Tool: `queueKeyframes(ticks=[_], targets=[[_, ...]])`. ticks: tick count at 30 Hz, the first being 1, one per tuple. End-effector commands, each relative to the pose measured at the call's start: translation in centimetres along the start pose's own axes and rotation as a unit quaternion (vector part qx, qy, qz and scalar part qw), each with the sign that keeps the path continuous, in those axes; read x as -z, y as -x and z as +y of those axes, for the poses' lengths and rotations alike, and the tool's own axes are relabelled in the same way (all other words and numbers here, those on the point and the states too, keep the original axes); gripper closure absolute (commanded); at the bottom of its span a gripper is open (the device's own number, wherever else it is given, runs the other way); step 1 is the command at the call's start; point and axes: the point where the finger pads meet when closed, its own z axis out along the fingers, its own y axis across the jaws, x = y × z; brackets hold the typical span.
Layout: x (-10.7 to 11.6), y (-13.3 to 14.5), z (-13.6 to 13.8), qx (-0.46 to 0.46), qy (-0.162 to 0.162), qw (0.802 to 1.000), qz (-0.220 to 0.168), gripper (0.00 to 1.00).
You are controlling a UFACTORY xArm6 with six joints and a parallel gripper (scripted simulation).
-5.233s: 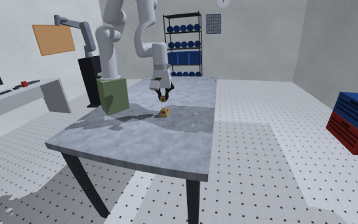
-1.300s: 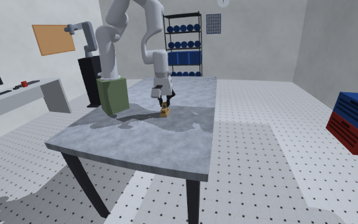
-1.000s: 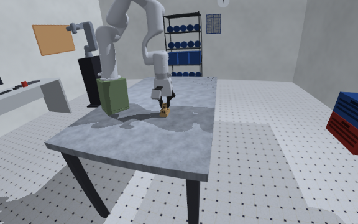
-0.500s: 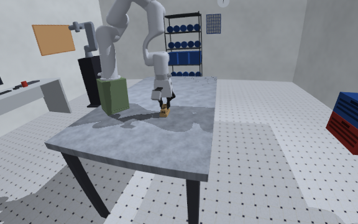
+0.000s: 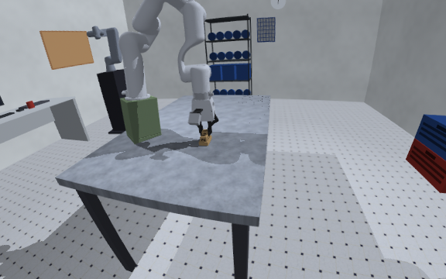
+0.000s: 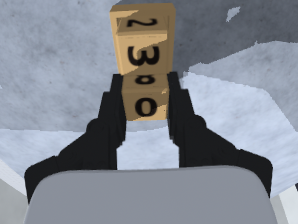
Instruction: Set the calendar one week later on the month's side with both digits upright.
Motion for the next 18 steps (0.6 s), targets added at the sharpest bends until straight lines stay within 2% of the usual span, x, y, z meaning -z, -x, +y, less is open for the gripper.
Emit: queueKeyframes(ticks=[1,18], targets=[[0.07,-0.01,-0.12,0.0,-0.001,1.0,0.0,0.73],[-0.28,-0.01,-0.12,0.0,-0.001,1.0,0.0,0.73]])
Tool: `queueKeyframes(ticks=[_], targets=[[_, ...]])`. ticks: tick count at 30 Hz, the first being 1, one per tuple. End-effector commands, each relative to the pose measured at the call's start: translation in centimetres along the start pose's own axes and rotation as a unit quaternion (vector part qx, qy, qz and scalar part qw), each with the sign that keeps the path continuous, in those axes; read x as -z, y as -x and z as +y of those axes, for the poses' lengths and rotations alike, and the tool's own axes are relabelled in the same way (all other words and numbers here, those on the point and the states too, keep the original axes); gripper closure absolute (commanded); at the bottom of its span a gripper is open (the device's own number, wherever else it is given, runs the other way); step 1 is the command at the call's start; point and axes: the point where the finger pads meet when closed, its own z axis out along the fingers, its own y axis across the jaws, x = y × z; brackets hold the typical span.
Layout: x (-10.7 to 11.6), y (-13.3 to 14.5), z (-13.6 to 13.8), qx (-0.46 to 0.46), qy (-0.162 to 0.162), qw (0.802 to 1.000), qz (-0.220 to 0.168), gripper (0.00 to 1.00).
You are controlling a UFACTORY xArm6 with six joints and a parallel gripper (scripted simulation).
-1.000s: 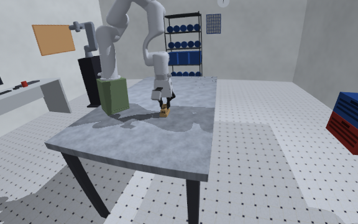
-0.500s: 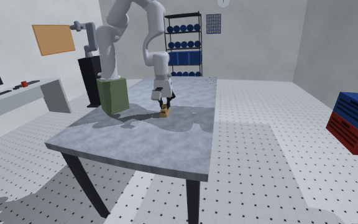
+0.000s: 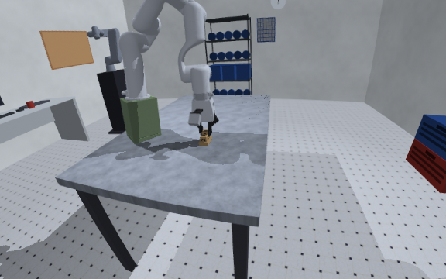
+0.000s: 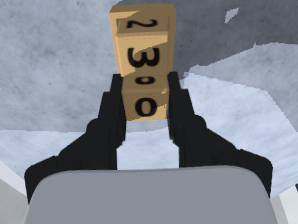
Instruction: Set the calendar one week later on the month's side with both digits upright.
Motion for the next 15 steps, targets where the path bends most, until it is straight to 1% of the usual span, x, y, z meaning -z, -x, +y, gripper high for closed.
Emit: queueKeyframes(ticks=[1,15], targets=[[-0.14,-0.01,-0.12,0.0,-0.001,1.0,0.0,0.73],[-0.66,-0.01,-0.12,0.0,-0.001,1.0,0.0,0.73]])
